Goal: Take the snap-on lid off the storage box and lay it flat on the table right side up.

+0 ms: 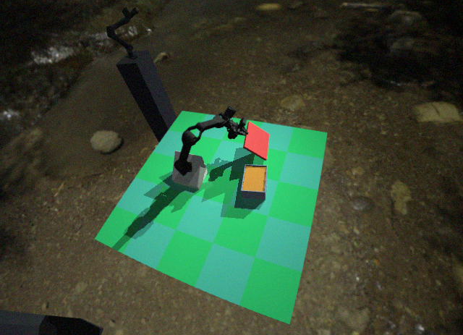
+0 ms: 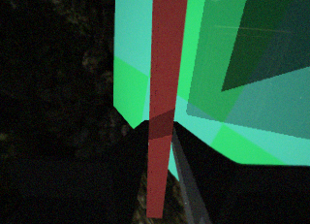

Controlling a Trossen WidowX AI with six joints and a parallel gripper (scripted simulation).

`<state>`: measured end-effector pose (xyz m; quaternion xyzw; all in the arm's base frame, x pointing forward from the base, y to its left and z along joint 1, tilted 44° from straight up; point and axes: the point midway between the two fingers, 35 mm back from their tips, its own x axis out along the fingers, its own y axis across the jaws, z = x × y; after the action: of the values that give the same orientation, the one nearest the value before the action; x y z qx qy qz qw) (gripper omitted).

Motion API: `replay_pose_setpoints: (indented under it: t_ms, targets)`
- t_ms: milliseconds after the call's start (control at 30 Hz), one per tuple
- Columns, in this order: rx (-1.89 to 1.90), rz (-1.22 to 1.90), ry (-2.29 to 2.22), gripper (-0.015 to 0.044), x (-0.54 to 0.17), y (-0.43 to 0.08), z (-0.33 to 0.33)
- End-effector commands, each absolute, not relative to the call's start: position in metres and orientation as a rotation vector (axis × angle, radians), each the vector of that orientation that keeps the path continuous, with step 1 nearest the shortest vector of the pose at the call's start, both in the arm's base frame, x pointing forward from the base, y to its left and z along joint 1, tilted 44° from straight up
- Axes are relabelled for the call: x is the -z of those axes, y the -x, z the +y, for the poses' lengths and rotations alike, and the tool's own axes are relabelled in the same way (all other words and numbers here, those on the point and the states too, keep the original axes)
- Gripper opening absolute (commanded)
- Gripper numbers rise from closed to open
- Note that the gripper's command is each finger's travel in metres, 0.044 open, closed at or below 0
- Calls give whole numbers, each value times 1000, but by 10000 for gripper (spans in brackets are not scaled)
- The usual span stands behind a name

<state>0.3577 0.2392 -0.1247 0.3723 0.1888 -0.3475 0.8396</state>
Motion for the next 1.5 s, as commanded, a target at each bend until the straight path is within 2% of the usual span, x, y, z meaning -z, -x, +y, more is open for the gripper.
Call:
replay_pose_setpoints:
  t_ms: [0, 1467]
  targets:
    - [728, 394, -788, 0, 126, -358, 238]
    - [728, 393, -787, 0, 152, -354, 215]
